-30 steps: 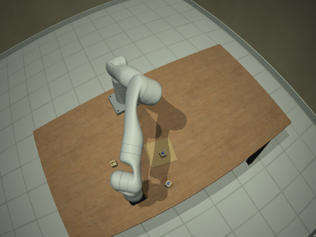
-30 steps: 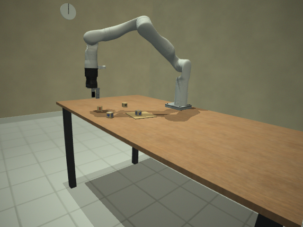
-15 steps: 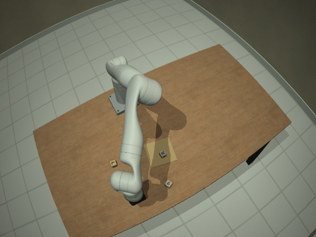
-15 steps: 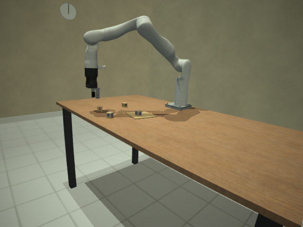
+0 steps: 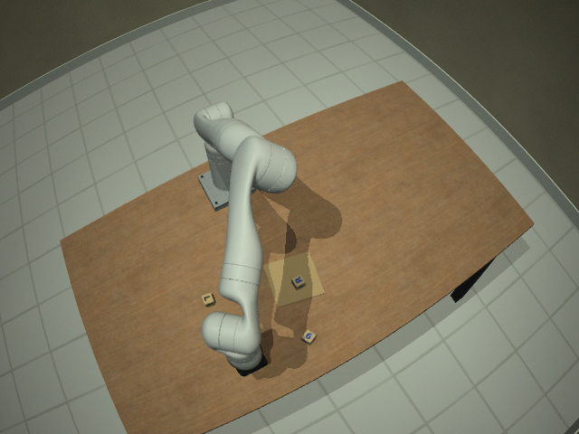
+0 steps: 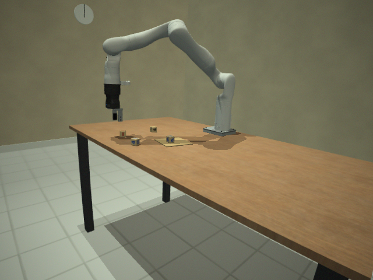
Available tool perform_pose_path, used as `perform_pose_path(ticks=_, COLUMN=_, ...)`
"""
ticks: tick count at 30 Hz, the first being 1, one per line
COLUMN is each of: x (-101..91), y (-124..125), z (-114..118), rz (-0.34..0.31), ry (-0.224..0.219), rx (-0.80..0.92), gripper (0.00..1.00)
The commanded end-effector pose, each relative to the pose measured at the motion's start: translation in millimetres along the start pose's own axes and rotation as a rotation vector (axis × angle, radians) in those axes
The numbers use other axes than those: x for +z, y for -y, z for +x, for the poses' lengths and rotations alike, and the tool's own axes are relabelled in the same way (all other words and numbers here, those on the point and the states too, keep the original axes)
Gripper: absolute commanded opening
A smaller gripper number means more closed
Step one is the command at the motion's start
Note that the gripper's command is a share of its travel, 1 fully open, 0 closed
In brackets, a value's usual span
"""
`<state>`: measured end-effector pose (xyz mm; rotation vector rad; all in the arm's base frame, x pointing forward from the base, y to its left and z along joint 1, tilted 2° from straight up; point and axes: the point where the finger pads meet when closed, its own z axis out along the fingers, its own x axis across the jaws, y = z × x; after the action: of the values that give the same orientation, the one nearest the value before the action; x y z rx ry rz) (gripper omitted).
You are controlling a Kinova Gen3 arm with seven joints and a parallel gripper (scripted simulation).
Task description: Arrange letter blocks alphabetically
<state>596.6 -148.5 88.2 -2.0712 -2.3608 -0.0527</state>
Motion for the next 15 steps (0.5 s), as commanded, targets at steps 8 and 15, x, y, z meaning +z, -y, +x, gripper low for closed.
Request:
perform_pose_path(ticks=8, x=-1.4, y=-0.6, z=-0.2, rz=-0.002, ry=0.001, rx=0.000, gripper=1.00)
perform_pose_path(ticks=15, x=-1.6, y=1.4, z=-1.1, rz=-0.003, ry=0.001, rx=0.000, gripper=1.00)
